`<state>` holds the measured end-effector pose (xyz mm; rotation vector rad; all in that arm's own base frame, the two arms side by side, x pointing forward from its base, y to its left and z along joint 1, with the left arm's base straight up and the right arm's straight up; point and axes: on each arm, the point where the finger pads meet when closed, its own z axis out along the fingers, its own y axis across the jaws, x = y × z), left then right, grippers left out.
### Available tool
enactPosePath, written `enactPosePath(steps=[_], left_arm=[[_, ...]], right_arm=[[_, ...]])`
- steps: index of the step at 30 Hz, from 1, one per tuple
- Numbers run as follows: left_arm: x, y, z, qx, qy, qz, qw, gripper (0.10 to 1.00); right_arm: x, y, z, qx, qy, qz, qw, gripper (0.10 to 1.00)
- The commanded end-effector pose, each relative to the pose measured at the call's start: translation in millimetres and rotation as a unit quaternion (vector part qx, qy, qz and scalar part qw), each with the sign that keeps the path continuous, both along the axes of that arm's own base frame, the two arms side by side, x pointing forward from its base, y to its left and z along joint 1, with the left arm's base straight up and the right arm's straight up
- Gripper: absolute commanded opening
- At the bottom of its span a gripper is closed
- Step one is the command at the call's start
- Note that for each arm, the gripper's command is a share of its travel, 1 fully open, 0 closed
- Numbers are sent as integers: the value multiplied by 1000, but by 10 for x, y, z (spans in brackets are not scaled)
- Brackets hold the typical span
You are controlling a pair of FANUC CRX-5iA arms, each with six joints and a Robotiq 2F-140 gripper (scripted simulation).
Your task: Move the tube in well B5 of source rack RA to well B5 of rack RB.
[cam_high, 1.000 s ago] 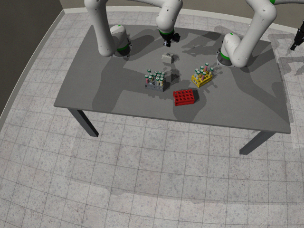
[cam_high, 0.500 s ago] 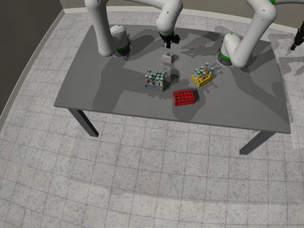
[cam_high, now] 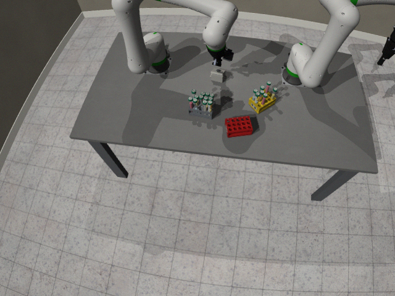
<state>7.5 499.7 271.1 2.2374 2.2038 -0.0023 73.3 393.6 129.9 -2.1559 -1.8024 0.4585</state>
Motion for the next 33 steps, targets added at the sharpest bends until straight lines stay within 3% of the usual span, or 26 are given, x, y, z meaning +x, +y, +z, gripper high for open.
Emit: enactPosePath(steps=[1,13,33], left_arm=[[1,3,9,1,0,0,1000,99],[1,3,9,1,0,0,1000,99],[1,3,9,1,0,0,1000,99]], right_arm=[[3,4,-44,1,0,0,1000,99],[5,4,-248,1,0,0,1000,99],[5,4,-337,1,0,0,1000,99]])
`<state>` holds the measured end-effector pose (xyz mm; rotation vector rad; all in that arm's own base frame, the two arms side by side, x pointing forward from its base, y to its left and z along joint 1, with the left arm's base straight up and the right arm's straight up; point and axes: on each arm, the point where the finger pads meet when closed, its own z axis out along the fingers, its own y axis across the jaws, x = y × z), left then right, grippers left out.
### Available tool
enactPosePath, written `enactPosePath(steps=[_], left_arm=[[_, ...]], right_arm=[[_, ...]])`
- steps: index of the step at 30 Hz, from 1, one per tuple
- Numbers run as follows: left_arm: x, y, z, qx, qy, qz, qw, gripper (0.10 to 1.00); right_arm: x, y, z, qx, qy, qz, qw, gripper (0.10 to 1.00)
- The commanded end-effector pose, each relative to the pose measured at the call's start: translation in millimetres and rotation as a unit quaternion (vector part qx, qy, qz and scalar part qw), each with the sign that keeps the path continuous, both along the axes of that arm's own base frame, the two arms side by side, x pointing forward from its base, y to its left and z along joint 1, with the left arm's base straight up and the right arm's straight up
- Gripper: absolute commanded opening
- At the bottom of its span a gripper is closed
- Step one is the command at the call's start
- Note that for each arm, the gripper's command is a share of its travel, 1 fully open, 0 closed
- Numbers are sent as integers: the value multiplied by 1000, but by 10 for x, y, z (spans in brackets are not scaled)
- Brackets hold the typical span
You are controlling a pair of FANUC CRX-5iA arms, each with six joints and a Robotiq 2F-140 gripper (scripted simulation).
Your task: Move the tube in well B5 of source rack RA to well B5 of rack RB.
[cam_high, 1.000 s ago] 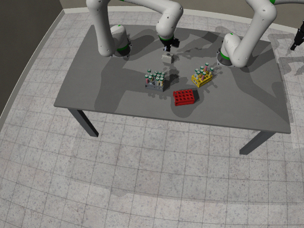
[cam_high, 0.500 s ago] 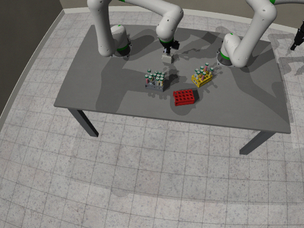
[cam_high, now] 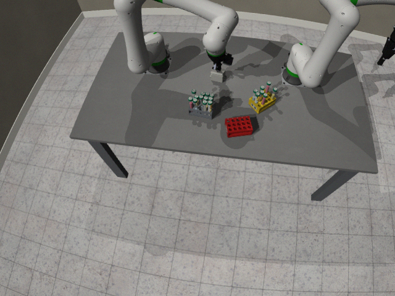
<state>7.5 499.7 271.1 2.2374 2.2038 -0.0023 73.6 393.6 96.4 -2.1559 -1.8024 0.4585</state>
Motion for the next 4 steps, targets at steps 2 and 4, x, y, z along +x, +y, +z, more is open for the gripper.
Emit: enactPosePath(steps=[2,4], left_arm=[[1,3,9,1,0,0,1000,99],[1,3,9,1,0,0,1000,99]], right_arm=[[3,4,-14,1,0,0,1000,99],[3,4,-27,1,0,0,1000,99]])
